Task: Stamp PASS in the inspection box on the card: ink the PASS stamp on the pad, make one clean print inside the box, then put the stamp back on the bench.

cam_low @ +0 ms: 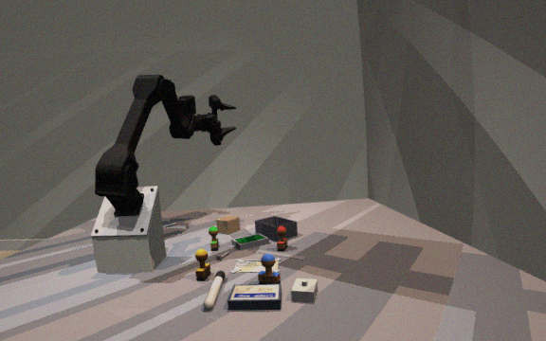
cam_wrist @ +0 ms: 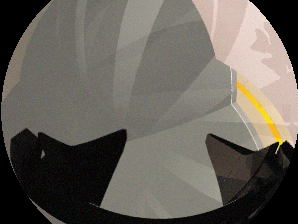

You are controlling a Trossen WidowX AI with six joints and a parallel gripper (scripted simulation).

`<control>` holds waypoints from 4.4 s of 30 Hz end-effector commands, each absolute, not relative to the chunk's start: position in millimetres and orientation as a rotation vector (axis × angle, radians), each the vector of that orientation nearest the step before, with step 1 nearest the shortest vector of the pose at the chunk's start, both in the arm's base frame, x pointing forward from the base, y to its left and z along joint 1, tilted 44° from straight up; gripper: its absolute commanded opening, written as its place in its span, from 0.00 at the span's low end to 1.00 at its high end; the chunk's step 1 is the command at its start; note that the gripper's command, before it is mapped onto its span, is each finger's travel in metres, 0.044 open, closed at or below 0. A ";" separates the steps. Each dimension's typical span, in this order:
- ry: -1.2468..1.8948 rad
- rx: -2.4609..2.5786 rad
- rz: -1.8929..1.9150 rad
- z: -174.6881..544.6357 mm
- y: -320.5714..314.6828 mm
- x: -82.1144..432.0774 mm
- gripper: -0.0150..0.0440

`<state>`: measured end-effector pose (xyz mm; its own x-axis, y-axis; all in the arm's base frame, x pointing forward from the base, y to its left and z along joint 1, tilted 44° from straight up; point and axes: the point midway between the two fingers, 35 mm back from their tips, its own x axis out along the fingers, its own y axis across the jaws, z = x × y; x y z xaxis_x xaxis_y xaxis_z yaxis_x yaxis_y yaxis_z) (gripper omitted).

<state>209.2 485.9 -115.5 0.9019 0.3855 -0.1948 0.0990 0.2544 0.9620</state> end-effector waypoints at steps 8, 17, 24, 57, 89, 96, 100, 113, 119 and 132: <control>0.504 0.849 0.034 -135.6 427.1 257.6 0.62; 0.713 0.253 -0.222 -147.7 302.1 289.0 0.62; 0.980 -0.157 -0.403 -136.3 190.1 270.2 0.62; 1.481 -0.604 -0.581 -96.8 40.3 195.2 0.62; 1.480 -0.607 -0.586 -133.1 3.1 193.2 0.62; 1.477 -0.602 -0.587 -133.6 3.8 194.1 0.60; 1.477 -0.602 -0.587 -133.6 3.8 194.1 0.55; 1.477 -0.602 -0.586 -132.7 5.0 194.4 0.25; 1.477 -0.602 -0.586 -131.0 7.0 194.7 0.25; 1.477 -0.602 -0.586 -127.3 11.5 195.4 0.25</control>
